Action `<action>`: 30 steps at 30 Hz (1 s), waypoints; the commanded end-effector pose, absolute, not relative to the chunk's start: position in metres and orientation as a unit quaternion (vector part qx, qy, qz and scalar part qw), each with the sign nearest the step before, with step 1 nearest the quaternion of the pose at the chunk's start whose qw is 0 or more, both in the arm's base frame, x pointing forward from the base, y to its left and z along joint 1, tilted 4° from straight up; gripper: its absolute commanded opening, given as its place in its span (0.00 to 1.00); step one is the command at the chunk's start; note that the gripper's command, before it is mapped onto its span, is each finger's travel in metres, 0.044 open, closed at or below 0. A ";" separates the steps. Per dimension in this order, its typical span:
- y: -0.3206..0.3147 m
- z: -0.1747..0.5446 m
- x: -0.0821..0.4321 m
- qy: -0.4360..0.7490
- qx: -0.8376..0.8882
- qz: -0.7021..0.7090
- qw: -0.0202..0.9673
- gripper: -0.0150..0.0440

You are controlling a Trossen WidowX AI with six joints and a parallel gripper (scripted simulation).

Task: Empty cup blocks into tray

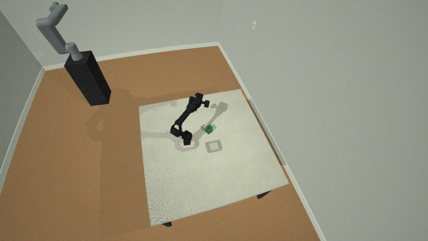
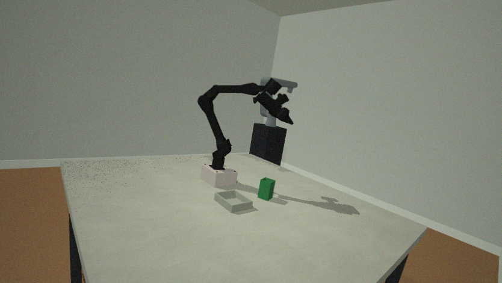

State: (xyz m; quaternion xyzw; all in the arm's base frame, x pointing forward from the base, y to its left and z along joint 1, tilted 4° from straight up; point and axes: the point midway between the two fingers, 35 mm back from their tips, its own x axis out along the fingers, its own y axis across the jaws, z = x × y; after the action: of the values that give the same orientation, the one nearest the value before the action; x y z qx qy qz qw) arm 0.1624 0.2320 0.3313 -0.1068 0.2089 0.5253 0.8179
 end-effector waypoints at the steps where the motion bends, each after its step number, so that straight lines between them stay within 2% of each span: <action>1: 0.218 0.309 0.169 0.223 -0.099 0.491 0.837 1.00; 30: 0.115 0.137 0.188 0.278 -0.046 0.244 0.928 1.00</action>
State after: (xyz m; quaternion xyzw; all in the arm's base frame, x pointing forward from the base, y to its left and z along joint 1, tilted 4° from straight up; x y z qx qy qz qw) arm 0.1871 0.1261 0.1574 -0.0537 0.2725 0.2733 0.9209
